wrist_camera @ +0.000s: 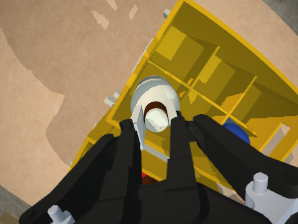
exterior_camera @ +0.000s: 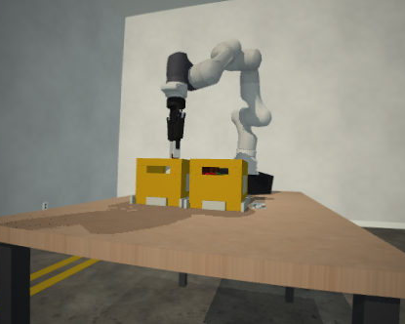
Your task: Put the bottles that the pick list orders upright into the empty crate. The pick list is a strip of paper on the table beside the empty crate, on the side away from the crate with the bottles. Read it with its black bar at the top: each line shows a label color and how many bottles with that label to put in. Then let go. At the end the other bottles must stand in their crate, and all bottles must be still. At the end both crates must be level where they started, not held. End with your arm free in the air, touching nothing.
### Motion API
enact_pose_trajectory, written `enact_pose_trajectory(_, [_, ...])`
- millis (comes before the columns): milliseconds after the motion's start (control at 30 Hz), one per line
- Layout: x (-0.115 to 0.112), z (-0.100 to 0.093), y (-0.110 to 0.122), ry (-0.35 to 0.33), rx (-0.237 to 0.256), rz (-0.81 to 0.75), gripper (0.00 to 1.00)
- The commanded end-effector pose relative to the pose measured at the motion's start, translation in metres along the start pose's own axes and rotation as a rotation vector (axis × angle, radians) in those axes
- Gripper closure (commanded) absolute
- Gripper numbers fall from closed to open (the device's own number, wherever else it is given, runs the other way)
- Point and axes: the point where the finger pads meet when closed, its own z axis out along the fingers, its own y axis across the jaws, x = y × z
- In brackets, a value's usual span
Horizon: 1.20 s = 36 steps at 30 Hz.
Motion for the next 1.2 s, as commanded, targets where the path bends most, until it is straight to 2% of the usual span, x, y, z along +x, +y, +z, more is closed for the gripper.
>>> enact_pose_trajectory(0, [0.002,-0.01,0.001,0.003,0.0,0.002,1.0])
enact_pose_trajectory(1167, [0.002,-0.062,0.001,0.003,0.0,0.002,1.0])
